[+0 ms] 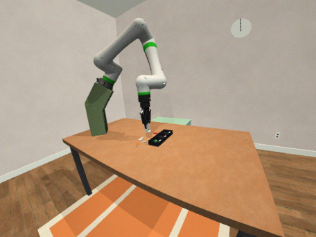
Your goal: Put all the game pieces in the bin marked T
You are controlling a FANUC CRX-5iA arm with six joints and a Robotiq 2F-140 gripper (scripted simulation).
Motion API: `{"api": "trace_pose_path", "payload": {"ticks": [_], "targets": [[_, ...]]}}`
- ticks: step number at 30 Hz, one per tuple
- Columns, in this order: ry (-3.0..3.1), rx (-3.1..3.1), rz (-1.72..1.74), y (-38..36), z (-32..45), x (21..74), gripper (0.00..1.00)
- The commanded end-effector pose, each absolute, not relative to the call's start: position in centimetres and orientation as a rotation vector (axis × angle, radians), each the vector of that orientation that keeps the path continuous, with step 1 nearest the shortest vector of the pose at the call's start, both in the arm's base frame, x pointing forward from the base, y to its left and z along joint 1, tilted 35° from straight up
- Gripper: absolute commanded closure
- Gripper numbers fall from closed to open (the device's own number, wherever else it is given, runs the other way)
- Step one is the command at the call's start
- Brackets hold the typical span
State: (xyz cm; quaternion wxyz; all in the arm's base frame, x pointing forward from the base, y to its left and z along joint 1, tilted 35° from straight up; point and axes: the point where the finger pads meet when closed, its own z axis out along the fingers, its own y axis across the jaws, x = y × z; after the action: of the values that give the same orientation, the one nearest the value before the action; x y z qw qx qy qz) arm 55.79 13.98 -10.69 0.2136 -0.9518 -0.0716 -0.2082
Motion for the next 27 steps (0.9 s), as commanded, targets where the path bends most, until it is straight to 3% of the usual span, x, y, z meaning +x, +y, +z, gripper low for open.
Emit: {"api": "trace_pose_path", "payload": {"ticks": [1,10,27], "targets": [[-0.199,-2.641,-0.578,14.0,-10.7,55.8,0.87],[-0.199,-2.641,-0.578,13.1,-10.8,58.6,0.87],[-1.046,-2.564,-0.759,9.8,-9.4,65.7,0.87]]}}
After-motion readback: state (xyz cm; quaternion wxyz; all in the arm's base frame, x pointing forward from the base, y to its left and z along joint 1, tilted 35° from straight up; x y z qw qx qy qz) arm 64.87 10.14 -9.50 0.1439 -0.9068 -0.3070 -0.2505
